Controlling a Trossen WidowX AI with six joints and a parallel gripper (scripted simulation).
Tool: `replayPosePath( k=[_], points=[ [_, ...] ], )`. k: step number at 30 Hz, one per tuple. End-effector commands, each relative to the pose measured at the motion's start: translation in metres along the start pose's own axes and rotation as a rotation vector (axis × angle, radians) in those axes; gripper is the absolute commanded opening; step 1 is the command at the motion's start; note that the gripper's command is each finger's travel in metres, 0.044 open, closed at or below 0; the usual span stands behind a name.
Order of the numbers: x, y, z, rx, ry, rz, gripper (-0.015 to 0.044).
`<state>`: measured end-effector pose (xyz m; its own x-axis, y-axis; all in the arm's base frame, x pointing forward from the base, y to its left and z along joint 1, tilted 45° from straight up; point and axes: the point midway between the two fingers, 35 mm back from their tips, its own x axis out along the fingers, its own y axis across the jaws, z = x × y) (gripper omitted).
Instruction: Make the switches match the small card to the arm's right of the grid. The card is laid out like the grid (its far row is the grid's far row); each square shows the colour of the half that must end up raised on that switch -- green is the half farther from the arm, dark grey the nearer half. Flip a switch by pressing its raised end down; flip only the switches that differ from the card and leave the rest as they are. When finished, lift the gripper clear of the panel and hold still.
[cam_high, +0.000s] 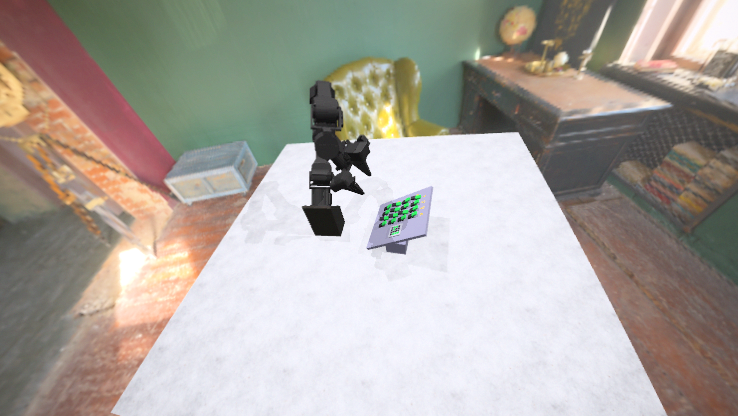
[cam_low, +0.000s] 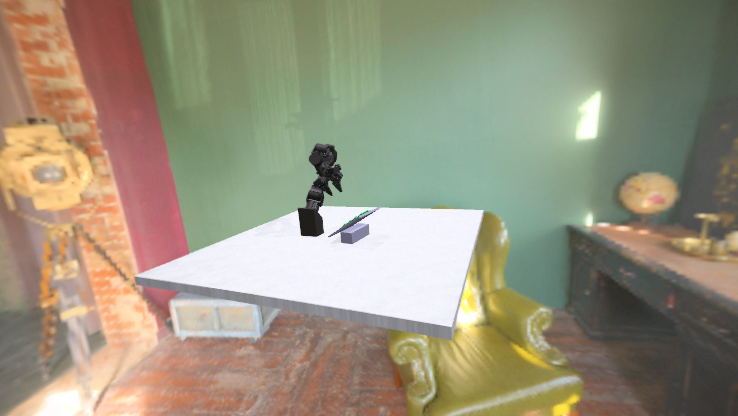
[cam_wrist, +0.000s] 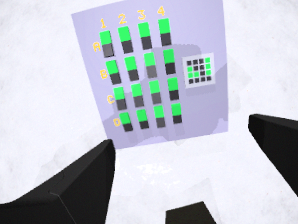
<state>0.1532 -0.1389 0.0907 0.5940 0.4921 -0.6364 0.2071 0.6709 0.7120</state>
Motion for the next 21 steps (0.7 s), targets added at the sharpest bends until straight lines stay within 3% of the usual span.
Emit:
replayPosePath(
  k=[1, 12, 15, 21],
  points=[
    [0.001, 0.000, 0.001, 0.000, 0.001, -0.002, 0.0374],
    [0.086, 0.036, 0.072, -0.008, -0.013, -0.029, 0.0085],
    [0.092, 0.042, 0.076, -0.009, -0.015, -0.021, 0.0006],
    [0.095, 0.042, 0.076, -0.009, -0.013, -0.021, 0.0000]
  ],
)
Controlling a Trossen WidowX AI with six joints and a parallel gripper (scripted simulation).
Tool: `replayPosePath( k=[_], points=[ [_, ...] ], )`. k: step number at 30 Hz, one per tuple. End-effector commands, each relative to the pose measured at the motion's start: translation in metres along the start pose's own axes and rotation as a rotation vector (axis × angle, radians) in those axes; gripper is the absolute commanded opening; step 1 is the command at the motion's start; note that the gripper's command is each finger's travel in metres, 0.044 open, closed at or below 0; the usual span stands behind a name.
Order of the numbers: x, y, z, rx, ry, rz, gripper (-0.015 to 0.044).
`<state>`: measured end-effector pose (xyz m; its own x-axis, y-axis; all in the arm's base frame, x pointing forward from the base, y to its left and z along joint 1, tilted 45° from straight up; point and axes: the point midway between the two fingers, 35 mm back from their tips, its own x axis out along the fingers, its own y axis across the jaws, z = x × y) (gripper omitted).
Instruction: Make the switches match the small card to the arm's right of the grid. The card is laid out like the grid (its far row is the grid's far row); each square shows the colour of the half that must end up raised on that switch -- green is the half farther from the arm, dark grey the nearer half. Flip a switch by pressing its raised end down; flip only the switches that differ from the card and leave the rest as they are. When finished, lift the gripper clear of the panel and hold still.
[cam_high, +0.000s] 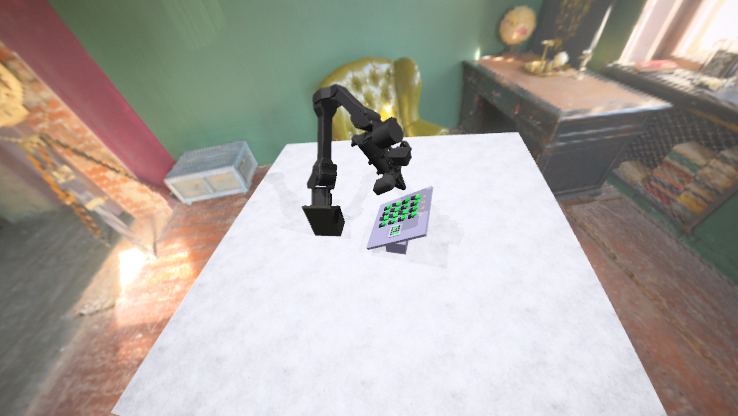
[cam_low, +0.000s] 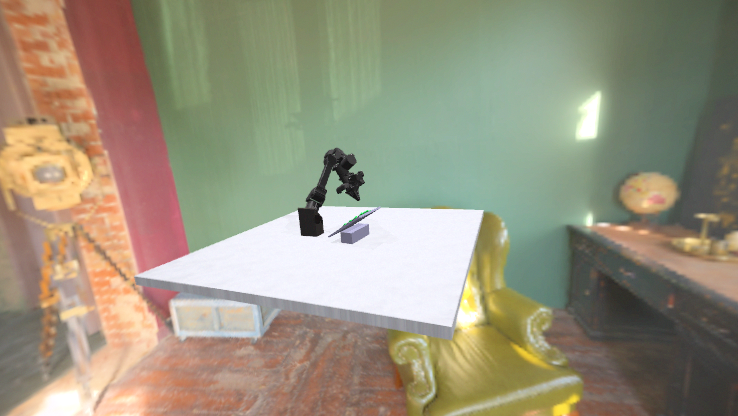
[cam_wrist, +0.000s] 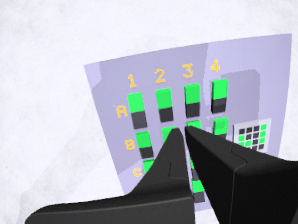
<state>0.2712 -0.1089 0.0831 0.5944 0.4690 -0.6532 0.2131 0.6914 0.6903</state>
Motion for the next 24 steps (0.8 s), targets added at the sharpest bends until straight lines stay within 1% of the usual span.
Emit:
replayPosePath(
  k=[1, 3, 4, 9, 12, 24],
  points=[
    [0.013, 0.003, 0.004, 0.004, 0.001, 0.007, 0.0000],
    [0.034, 0.004, 0.004, 0.004, 0.015, 0.008, 0.0000],
    [0.037, 0.004, 0.004, 0.004, 0.017, 0.008, 0.0000],
    [0.037, 0.004, 0.004, 0.004, 0.017, 0.008, 0.0000],
    [0.046, 0.004, 0.004, 0.004, 0.017, 0.009, 0.0000],
    [0.059, 0.004, 0.004, 0.003, 0.016, 0.009, 0.0000]
  ],
)
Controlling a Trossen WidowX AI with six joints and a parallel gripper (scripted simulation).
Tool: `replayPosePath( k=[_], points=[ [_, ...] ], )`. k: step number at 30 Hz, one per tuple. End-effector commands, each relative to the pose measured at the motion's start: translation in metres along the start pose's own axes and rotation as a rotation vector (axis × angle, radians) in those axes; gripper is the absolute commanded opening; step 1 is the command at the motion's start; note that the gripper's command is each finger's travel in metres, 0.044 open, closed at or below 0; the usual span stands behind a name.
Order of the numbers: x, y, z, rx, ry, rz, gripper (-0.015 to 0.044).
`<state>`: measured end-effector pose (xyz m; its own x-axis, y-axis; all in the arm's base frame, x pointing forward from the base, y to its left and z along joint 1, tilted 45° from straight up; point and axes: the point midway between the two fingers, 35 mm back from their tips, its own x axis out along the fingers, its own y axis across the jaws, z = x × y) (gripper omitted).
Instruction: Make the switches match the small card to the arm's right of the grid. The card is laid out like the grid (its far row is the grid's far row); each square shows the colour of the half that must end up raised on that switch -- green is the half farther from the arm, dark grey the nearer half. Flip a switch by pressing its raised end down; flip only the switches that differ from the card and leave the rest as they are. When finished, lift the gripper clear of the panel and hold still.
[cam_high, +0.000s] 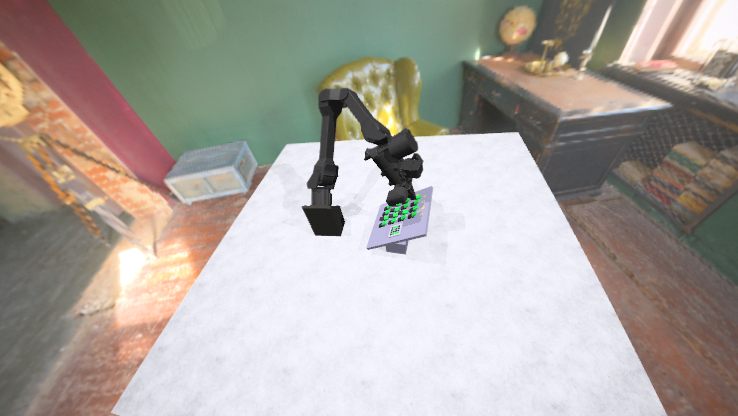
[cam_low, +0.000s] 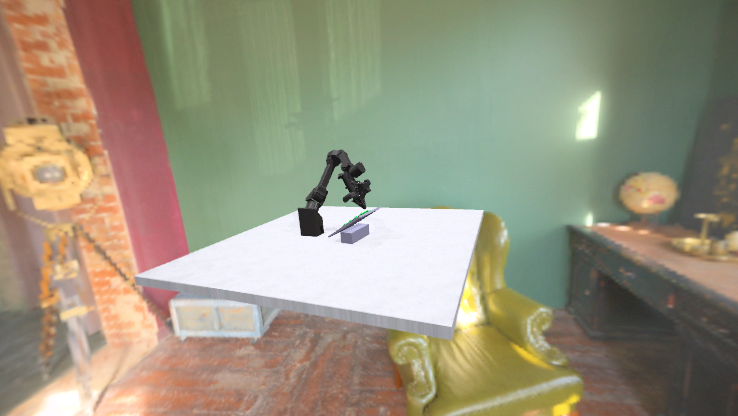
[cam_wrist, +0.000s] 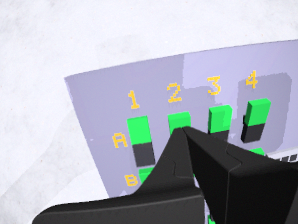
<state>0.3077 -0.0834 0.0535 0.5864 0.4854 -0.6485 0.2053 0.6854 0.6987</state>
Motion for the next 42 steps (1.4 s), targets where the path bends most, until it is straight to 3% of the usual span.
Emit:
replayPosePath(
  k=[1, 42],
  points=[
    [0.0072, -0.0008, -0.0006, 0.004, 0.003, -0.003, 0.0000],
    [0.0109, -0.0007, -0.0006, 0.004, 0.002, -0.003, 0.0000]
  ],
)
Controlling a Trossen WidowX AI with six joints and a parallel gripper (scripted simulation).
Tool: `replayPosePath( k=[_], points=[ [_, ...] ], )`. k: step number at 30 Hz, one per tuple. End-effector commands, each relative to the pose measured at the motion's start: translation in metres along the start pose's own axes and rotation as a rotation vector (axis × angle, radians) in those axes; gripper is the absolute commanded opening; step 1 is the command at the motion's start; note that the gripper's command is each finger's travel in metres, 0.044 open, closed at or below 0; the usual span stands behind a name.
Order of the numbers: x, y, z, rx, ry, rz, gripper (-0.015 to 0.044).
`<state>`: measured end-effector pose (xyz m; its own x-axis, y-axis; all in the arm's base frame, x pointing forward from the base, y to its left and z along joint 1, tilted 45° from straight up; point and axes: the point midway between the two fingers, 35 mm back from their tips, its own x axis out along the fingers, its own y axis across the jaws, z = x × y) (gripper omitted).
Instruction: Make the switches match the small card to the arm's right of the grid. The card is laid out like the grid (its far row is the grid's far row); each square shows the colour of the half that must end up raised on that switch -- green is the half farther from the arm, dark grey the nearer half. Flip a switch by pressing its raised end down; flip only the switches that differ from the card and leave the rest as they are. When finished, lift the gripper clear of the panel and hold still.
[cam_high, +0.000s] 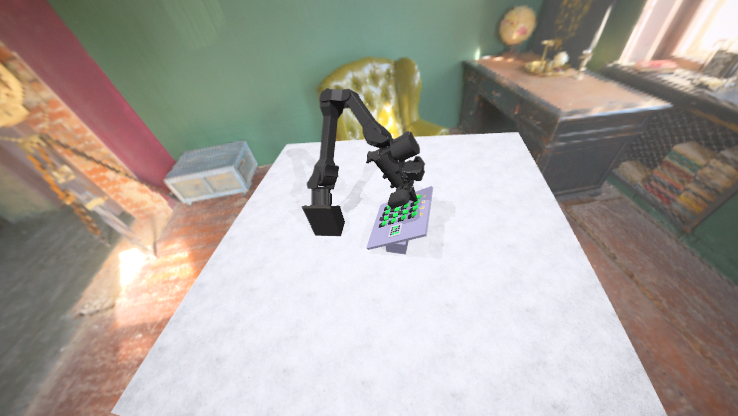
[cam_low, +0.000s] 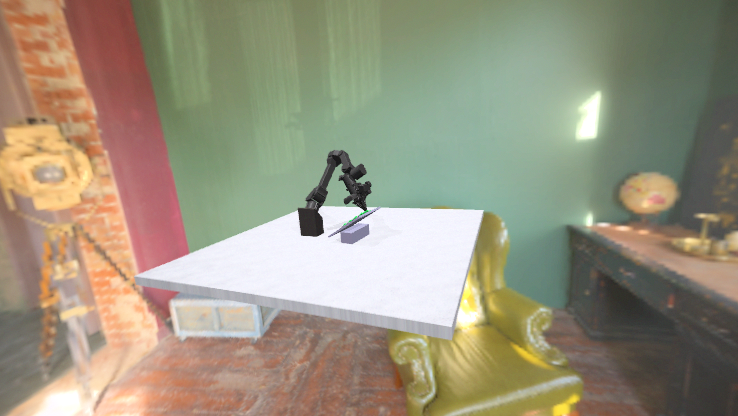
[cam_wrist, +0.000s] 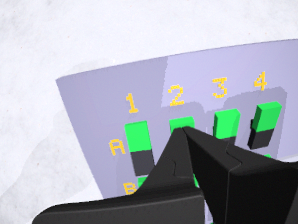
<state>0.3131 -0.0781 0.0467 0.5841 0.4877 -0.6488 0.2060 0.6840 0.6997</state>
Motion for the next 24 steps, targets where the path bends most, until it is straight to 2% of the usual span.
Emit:
replayPosePath(
  k=[1, 24],
  points=[
    [0.0009, -0.0007, 0.0002, 0.002, -0.001, -0.004, 0.0000],
    [0.0039, -0.0006, 0.0003, 0.002, -0.001, -0.004, 0.0000]
  ],
)
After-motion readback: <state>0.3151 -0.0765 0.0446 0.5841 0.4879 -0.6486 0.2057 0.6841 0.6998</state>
